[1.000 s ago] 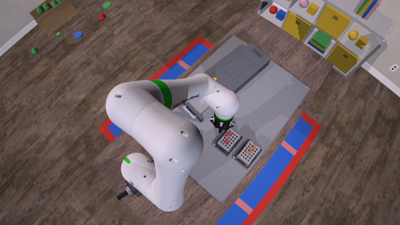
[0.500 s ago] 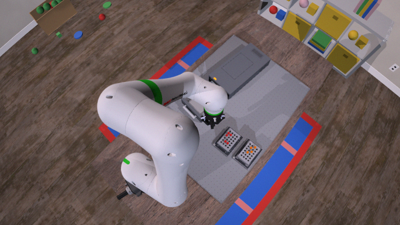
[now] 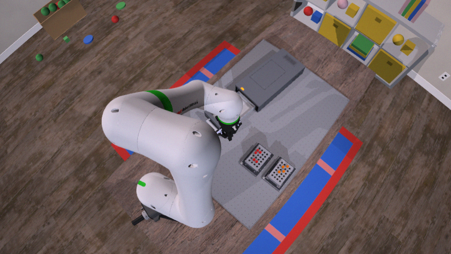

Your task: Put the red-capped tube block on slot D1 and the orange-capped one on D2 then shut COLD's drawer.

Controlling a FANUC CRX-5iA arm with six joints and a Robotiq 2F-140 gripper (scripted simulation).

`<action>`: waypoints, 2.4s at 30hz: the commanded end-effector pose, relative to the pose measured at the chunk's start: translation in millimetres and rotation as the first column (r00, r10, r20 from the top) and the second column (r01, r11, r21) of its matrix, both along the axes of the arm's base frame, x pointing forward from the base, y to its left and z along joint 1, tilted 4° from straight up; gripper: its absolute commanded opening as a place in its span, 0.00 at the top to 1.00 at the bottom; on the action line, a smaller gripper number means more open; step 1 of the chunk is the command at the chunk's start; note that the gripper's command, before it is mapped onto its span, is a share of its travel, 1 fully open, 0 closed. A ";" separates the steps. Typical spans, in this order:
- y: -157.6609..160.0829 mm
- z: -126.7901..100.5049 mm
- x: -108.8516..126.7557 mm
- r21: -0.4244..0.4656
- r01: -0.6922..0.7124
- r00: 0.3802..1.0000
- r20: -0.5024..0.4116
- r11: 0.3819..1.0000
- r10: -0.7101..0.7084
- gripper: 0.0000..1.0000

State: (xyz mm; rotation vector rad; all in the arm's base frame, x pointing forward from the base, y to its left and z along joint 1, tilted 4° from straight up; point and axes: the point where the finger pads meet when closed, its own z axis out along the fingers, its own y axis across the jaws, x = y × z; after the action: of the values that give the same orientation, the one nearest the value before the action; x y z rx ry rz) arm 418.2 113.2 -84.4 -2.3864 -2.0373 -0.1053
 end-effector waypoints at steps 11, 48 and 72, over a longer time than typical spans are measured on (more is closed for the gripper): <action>41.8 -0.5 -19.5 -0.013 -0.260 0.966 0.011 0.966 0.260 0.90; 134.2 -9.6 -63.7 -0.012 -0.260 0.966 0.011 0.966 0.260 0.90; 135.4 -36.2 -62.4 -0.012 -0.260 0.966 0.011 0.966 0.260 0.90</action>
State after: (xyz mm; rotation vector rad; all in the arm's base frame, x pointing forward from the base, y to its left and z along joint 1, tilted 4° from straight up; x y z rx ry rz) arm 355.2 248.1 -118.7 -2.1035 -2.3382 -0.1066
